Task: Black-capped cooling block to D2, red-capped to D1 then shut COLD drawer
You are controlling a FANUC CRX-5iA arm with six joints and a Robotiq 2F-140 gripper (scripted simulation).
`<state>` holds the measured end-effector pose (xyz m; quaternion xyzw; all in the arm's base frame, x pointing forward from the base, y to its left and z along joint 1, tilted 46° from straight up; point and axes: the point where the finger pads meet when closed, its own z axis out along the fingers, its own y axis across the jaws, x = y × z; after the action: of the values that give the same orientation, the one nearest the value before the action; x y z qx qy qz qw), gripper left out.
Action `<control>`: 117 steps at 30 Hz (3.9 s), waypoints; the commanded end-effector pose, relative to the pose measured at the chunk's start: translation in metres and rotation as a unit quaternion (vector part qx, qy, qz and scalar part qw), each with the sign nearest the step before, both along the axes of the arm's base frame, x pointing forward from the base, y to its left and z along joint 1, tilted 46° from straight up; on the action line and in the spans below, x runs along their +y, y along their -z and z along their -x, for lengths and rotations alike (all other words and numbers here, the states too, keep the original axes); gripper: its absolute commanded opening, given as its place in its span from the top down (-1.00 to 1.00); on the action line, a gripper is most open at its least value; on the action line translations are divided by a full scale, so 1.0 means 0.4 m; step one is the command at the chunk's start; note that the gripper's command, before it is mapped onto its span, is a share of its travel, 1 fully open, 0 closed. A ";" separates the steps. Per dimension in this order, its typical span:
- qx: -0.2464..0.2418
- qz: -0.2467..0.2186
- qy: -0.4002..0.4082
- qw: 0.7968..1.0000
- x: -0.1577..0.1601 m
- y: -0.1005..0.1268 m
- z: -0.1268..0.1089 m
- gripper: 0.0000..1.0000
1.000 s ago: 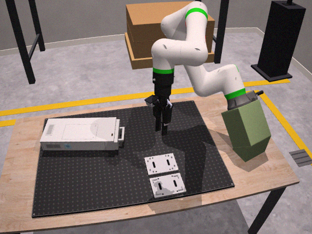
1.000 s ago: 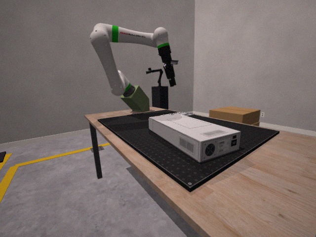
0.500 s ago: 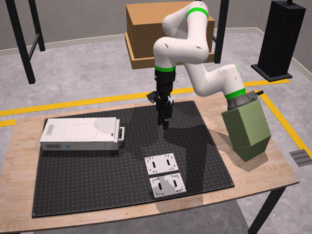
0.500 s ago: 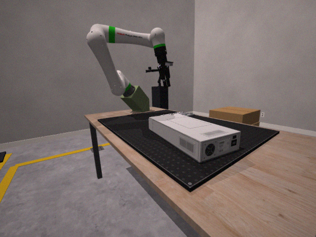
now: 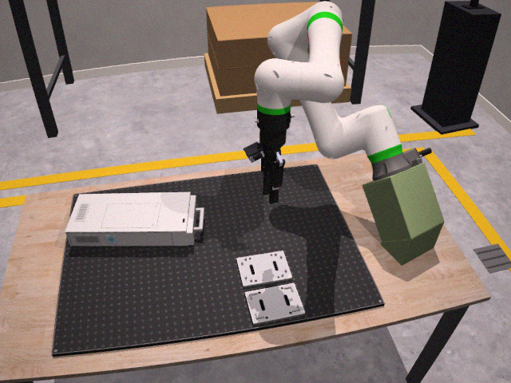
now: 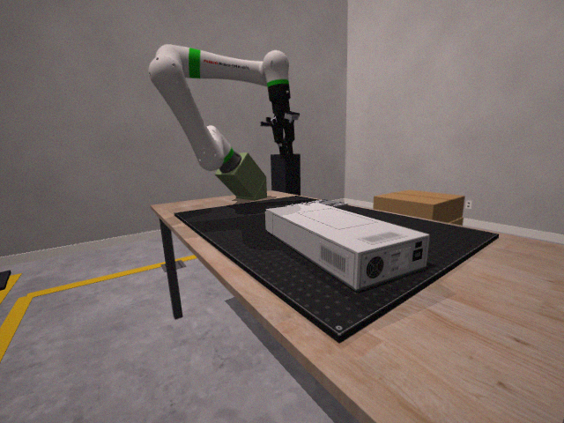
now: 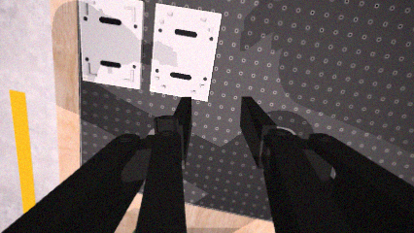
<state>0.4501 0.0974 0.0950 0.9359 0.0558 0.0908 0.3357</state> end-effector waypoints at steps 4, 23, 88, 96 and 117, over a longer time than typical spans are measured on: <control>-0.023 0.016 0.042 0.999 -0.051 -0.033 0.035 0.30; -0.046 0.032 0.082 0.995 -0.138 -0.085 0.096 0.30; -0.395 -0.076 0.462 0.790 -0.138 -0.085 0.096 0.32; -0.436 -0.090 0.506 0.739 -0.138 -0.085 0.096 0.32; -0.530 -0.124 0.606 0.580 -0.138 -0.085 0.096 0.32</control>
<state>0.4112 0.0415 0.1288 0.5782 -0.7181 0.3491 0.1677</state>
